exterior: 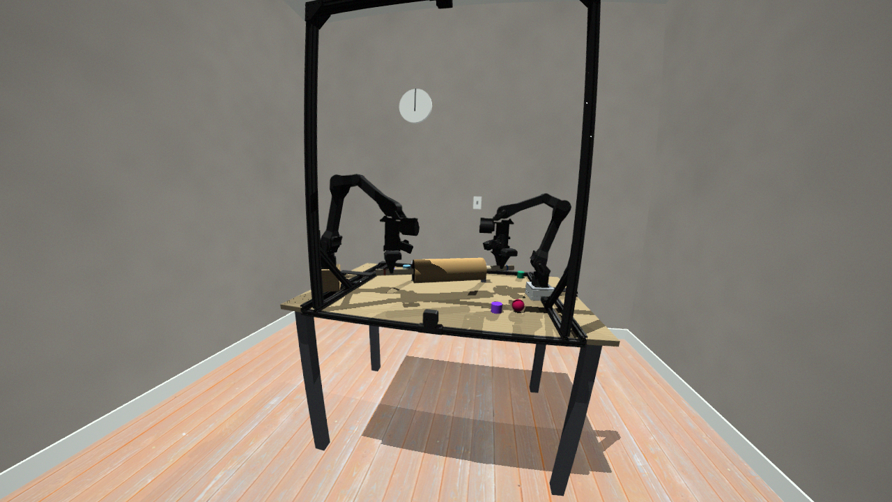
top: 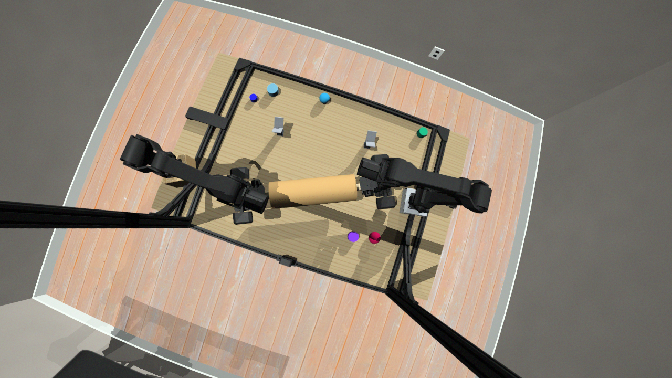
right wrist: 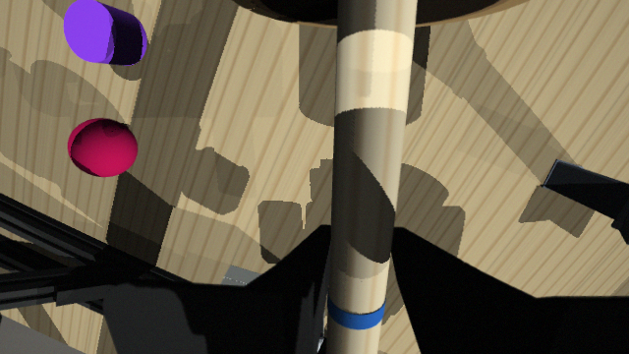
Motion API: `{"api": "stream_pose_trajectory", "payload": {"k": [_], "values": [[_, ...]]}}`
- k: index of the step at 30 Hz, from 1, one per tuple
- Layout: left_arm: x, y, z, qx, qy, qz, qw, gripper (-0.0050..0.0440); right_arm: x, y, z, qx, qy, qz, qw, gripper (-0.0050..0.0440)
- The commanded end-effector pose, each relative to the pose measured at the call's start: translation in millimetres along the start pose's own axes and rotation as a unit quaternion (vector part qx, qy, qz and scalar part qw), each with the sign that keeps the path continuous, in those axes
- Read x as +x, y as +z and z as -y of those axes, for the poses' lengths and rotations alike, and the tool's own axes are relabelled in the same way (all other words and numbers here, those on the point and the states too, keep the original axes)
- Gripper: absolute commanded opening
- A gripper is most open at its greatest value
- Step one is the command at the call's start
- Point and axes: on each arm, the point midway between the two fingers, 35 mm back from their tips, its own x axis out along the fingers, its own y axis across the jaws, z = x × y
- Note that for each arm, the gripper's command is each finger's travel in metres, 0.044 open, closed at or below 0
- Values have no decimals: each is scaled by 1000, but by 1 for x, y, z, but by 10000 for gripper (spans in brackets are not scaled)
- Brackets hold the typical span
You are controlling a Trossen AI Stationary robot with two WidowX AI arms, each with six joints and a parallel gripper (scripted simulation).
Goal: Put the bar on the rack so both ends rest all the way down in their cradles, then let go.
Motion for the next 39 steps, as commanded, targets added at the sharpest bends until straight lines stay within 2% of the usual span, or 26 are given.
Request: {"api": "stream_pose_trajectory", "payload": {"k": [1, 3, 32, 39], "values": [[-6, 6, -17, 13, -4, 8, 1000, 0, -1, -5, 5, 12, -3, 5, 1000, 0], [-6, 6, -17, 13, -4, 8, 1000, 0, -1, -5, 5, 12, -3, 5, 1000, 0], [-2, 41, -152, 117, -5, 12, 993, 0, -1, -28, 41, 117, -1, 2, 993, 0], [-2, 43, -159, 120, -4, 12, 993, 0, -1, -28, 45, 120, -2, 2, 993, 0]]}}
